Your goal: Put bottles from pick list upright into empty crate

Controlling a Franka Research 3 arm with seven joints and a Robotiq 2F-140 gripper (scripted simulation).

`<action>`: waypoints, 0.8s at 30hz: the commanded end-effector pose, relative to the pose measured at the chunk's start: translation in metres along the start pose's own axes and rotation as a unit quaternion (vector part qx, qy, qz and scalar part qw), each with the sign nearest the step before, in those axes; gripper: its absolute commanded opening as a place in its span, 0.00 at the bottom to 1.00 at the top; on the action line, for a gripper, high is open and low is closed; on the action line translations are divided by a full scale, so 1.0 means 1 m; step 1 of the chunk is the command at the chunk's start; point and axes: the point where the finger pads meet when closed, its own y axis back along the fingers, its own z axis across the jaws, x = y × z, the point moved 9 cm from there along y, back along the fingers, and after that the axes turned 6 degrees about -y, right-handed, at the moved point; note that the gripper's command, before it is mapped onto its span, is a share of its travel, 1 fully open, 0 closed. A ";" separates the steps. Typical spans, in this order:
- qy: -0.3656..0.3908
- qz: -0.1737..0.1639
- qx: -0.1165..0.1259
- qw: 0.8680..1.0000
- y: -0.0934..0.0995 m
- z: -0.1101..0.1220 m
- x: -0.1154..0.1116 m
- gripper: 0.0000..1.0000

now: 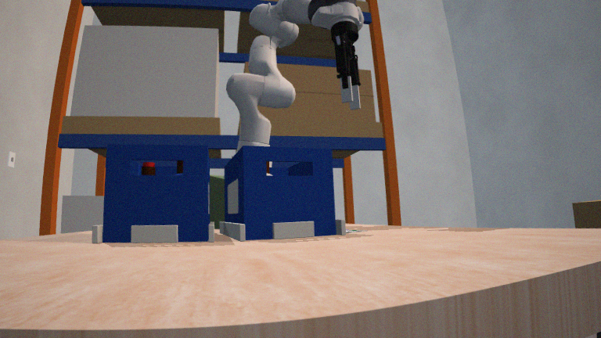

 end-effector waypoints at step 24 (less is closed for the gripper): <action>-0.028 0.005 -0.004 1.000 0.038 0.103 -0.045 0.38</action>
